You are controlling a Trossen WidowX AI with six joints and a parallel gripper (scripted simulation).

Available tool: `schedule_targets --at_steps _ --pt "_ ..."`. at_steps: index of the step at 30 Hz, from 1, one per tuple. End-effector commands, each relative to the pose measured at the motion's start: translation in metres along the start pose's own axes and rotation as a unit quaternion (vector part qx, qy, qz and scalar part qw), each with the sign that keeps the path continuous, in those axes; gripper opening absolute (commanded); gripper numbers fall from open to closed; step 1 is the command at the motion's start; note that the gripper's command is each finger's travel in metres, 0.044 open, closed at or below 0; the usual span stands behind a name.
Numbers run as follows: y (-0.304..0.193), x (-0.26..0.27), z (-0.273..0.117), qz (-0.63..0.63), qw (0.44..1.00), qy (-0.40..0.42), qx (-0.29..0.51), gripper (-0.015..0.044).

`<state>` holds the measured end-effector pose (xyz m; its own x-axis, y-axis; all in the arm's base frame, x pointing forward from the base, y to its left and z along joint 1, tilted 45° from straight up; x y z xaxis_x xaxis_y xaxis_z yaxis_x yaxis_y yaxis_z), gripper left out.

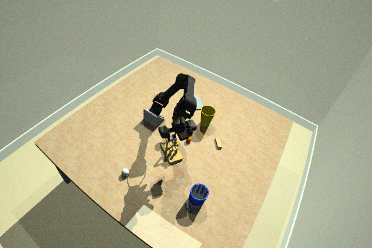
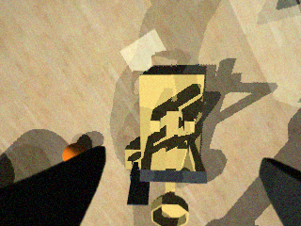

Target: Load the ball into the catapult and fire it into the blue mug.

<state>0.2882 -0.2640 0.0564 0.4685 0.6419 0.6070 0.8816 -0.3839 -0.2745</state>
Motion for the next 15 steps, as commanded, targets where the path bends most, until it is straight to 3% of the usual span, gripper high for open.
schedule_targets --at_steps 1,3,15 --pt "-0.002 0.023 0.019 -0.039 0.999 0.002 0.015 0.0335" --pt "-0.008 0.041 0.028 -0.072 0.997 0.002 0.015 0.03" --pt "-0.066 0.13 0.091 -0.267 0.963 0.012 0.027 0.03"
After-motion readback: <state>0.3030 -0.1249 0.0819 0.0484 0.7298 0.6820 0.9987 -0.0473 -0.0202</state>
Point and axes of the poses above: the point midway between the two fingers, 35 mm back from their tips, its own z axis out along the fingers, its own x axis across the jaws, y = z × x, the point moved 7 cm from there along -z, back along the fingers, and after that the axes turned 2 degrees about -z, right-handed, at the moved point
